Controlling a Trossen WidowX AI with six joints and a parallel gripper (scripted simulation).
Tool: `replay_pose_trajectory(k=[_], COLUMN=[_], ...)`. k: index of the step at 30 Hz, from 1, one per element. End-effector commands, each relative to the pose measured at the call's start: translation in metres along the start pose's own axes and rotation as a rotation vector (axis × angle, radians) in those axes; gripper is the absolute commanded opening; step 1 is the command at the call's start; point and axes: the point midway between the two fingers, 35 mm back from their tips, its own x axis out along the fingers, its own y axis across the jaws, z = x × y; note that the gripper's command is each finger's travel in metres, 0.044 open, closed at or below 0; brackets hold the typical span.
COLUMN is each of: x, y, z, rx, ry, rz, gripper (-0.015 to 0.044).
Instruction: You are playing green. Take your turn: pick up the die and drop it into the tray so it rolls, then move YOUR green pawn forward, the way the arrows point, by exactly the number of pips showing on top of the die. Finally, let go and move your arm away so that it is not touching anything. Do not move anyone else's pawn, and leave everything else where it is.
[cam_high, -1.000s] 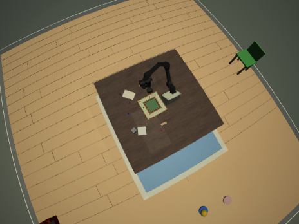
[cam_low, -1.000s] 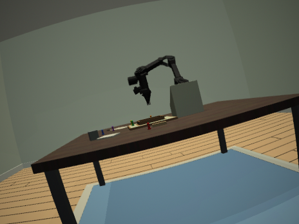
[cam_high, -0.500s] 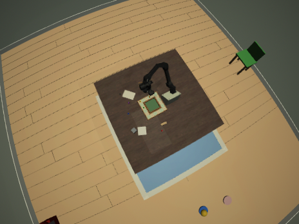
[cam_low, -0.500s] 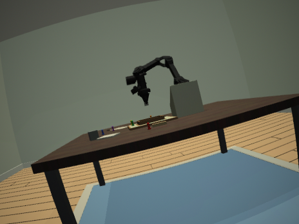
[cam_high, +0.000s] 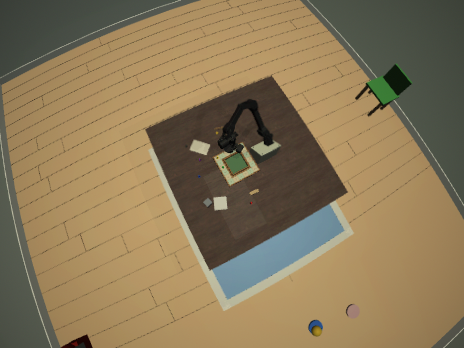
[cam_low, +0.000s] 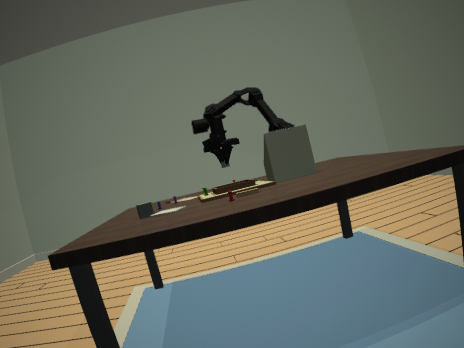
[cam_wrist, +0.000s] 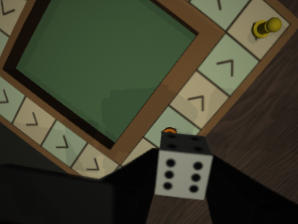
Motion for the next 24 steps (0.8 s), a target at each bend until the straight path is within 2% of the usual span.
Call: replay_pose_trajectory(k=[1, 24], x=[0.007, 0.026], y=[0.016, 0.084], z=[0.011, 0.054], rx=[-0.175, -0.955], ry=[0.008, 0.012], rz=[0.010, 0.014], gripper=[0.0000, 0.0000])
